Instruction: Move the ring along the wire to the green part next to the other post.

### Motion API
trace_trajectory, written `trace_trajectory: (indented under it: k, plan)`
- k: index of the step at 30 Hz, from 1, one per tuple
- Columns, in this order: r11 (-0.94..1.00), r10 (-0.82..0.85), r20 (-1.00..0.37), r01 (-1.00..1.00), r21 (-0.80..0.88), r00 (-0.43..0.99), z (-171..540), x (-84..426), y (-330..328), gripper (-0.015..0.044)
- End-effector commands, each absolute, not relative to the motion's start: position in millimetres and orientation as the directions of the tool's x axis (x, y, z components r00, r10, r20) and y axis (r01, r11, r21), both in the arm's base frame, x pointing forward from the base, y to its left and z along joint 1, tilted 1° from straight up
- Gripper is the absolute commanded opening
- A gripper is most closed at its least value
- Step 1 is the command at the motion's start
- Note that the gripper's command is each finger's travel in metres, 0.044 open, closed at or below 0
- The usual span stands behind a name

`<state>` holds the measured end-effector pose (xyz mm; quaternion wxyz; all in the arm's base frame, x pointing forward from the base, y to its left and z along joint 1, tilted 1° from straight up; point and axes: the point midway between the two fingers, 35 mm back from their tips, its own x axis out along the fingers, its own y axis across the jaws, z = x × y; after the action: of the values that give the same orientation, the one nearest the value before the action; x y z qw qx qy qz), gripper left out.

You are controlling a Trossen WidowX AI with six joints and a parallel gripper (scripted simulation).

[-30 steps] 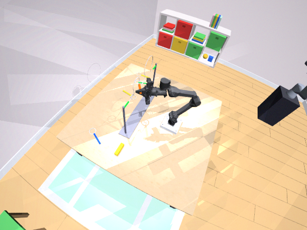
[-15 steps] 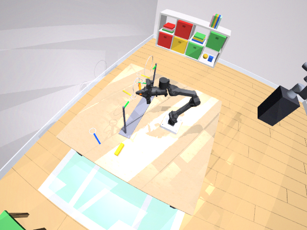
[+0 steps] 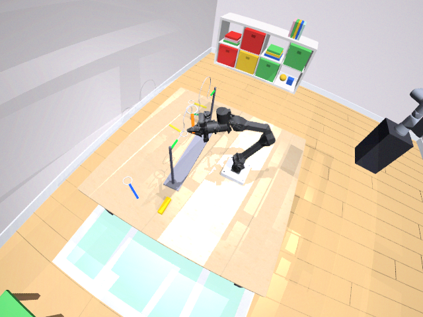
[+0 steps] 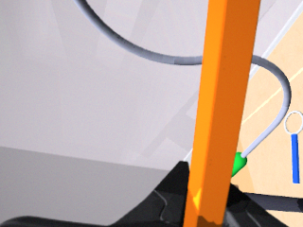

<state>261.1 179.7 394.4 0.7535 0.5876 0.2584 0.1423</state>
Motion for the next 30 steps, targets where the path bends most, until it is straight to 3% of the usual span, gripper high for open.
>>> trace_trajectory:
  k: [1, 30]
  plan:
    - [0.332, 0.502, -0.244, 0.076, 0.940, 0.830, 394, 261, 179, -0.0150]
    - [0.800, 0.290, -0.442, 0.039, 0.599, 0.849, 361, 263, 159, -0.0150]
